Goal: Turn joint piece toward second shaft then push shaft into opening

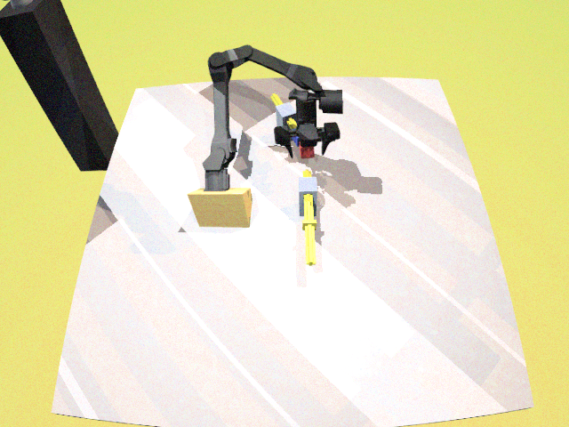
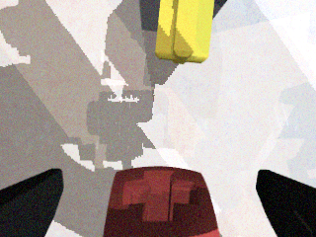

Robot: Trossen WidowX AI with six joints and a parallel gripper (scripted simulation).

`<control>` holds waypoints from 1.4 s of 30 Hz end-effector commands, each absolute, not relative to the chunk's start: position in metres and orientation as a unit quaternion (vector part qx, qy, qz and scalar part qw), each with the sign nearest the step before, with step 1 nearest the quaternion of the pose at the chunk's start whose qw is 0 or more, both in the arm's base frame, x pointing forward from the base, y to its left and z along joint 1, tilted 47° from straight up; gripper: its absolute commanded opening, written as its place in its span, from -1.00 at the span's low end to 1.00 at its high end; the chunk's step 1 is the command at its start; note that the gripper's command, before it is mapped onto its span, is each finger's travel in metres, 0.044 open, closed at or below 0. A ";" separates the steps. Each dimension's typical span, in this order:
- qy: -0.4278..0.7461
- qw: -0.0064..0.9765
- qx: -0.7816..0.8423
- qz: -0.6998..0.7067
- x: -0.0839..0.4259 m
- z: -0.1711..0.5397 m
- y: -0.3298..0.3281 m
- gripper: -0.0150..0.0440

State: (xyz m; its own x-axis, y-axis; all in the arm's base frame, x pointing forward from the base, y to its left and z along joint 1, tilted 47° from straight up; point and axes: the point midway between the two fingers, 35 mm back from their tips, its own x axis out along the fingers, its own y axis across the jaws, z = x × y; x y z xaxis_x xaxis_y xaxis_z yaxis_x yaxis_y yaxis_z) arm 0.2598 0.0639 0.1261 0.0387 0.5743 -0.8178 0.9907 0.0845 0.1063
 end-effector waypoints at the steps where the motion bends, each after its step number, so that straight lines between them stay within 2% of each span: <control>1: 0.633 0.371 0.619 -0.278 0.259 0.133 0.069 1.00; 23: 0.633 0.371 0.620 -0.278 0.261 0.109 0.086 1.00; 33: 0.633 0.371 0.620 -0.278 0.261 0.109 0.086 0.12; 42: 0.633 0.371 0.620 -0.278 0.261 0.109 0.086 0.12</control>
State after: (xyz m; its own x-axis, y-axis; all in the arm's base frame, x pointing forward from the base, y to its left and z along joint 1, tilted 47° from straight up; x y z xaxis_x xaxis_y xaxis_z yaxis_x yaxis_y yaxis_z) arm 0.2609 0.0855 0.1091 0.0439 0.5749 -0.8170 0.9908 0.0800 0.1095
